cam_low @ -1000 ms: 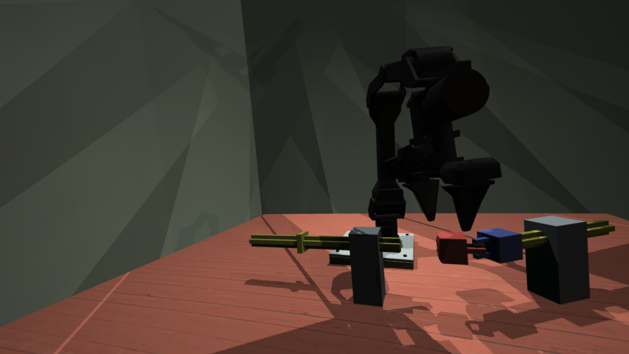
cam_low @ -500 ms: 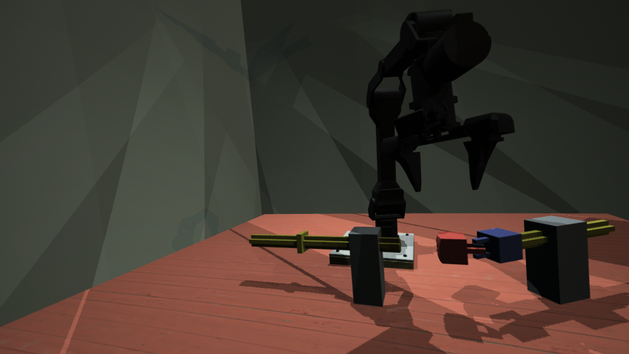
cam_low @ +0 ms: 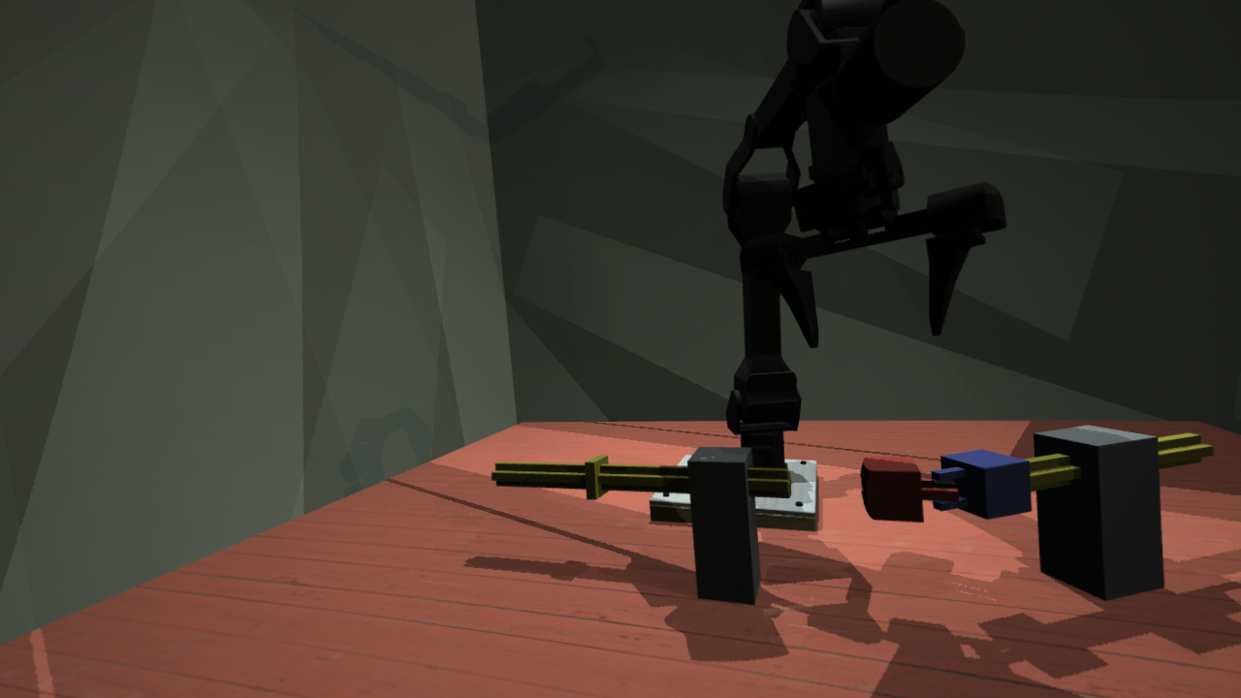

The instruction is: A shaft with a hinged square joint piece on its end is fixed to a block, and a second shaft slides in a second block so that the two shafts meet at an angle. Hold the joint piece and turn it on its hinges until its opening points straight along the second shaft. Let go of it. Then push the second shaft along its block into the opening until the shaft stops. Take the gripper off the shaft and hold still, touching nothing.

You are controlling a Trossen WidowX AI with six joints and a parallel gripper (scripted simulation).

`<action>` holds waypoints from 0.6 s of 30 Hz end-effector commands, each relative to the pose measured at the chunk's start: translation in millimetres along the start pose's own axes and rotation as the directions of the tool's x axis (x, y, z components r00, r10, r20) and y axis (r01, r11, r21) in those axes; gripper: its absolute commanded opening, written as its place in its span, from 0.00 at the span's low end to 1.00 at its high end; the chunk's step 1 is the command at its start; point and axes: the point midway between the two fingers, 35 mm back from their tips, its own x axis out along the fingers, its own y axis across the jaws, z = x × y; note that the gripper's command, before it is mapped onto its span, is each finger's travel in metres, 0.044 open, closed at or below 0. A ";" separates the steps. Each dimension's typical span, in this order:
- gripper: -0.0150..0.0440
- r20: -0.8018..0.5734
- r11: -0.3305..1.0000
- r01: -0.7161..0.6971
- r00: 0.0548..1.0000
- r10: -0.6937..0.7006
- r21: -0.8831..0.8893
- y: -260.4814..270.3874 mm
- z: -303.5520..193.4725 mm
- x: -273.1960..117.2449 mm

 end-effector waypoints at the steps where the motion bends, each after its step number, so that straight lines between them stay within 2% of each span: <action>1: 1.00 -0.016 0.999 -0.008 1.000 0.009 0.048 -3.1 1.3 1.1; 9: 1.00 -0.092 0.955 -0.032 0.994 0.062 0.296 -21.9 9.3 14.6; 18: 1.00 -0.158 0.830 -0.034 0.977 0.146 0.556 -43.0 16.4 27.7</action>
